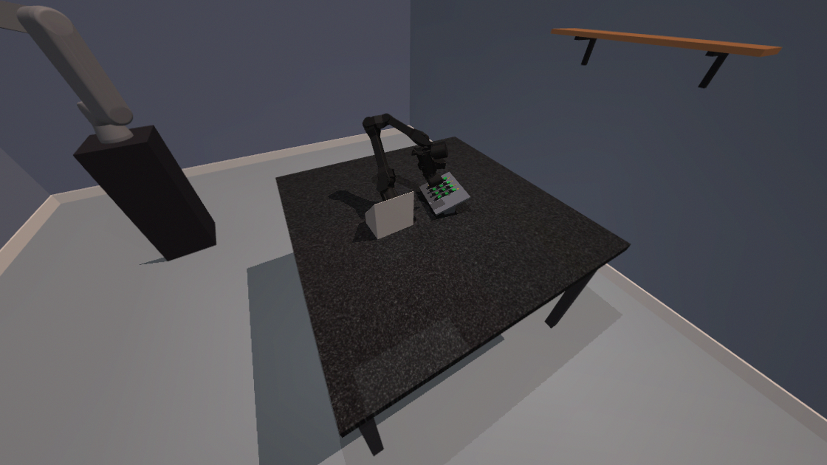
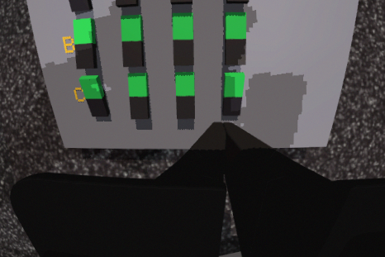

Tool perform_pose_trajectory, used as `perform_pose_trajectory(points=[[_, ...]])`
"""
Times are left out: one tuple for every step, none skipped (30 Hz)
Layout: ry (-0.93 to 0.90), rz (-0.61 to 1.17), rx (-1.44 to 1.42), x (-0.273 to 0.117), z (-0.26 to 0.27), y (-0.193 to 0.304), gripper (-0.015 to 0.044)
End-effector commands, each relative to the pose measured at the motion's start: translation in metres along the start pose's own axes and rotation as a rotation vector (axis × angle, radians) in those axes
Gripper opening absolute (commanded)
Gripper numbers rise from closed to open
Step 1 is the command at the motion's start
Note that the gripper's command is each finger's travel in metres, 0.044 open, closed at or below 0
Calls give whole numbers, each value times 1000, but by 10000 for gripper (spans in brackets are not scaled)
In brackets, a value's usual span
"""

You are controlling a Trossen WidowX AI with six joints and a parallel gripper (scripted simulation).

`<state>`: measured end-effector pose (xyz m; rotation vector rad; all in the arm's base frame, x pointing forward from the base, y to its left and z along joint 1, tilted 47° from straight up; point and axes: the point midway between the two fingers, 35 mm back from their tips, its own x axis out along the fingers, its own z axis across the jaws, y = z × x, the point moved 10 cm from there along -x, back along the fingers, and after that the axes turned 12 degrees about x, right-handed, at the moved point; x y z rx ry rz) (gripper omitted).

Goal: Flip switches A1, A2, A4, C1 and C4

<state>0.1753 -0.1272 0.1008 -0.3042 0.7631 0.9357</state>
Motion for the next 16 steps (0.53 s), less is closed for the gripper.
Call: perform_pose_trajectory(points=[[-8, -13, -28, -7, 41, -20, 0], [-9, -13, -28, -7, 44, -21, 0], [-9, -13, -28, -7, 44, -21, 0], [-9, -13, -28, -7, 44, -21, 0], [-9, -13, -28, -7, 44, -21, 0], [-9, -13, -28, -7, 44, -21, 0], [-9, -13, -28, -7, 44, -21, 0], [-9, -13, -28, -7, 44, -21, 0], [-9, -13, -28, -7, 44, -21, 0], [-9, -13, -28, -7, 44, -21, 0], [-9, -13, -28, -7, 44, -21, 0], [-9, -13, -28, -7, 44, -21, 0], [-9, -13, -28, -7, 44, -21, 0], [-9, -13, -28, -7, 44, -21, 0], [-9, -13, -28, -7, 44, -21, 0], [-9, -13, -28, -7, 44, -21, 0]])
